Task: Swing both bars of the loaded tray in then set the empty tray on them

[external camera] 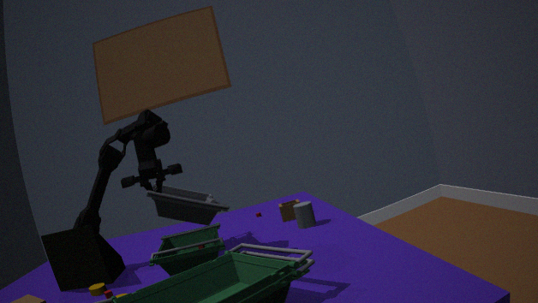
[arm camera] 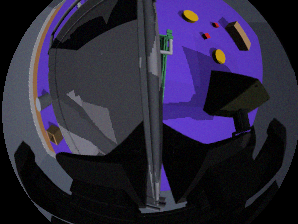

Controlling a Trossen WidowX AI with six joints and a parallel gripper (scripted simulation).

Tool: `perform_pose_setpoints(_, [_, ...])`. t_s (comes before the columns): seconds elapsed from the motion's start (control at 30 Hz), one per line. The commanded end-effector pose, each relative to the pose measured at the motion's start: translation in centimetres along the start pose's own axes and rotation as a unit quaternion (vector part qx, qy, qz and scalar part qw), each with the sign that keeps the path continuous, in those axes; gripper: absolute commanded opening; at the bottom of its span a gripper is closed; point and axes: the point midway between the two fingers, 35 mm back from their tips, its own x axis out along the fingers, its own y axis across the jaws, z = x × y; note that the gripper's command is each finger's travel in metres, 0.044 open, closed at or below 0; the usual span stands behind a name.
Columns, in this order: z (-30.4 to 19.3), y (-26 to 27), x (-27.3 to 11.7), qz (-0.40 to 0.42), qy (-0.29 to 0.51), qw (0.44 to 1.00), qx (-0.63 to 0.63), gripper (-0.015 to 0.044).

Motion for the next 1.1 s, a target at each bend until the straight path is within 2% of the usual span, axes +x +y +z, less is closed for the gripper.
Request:
perform_pose_setpoints(0.0, [1.2, 0.1, -0.8, 0.013, -0.004, 1.0, 0.0, 0.0])
perform_pose_setpoints(0.57, [1.5, 0.1, -0.7, 0.013, -0.004, 1.0, 0.001, 0.0])
perform_pose_setpoints(1.07, [1.5, 0.2, 1.5, 0.008, -0.002, 1.0, 0.023, 0.0])
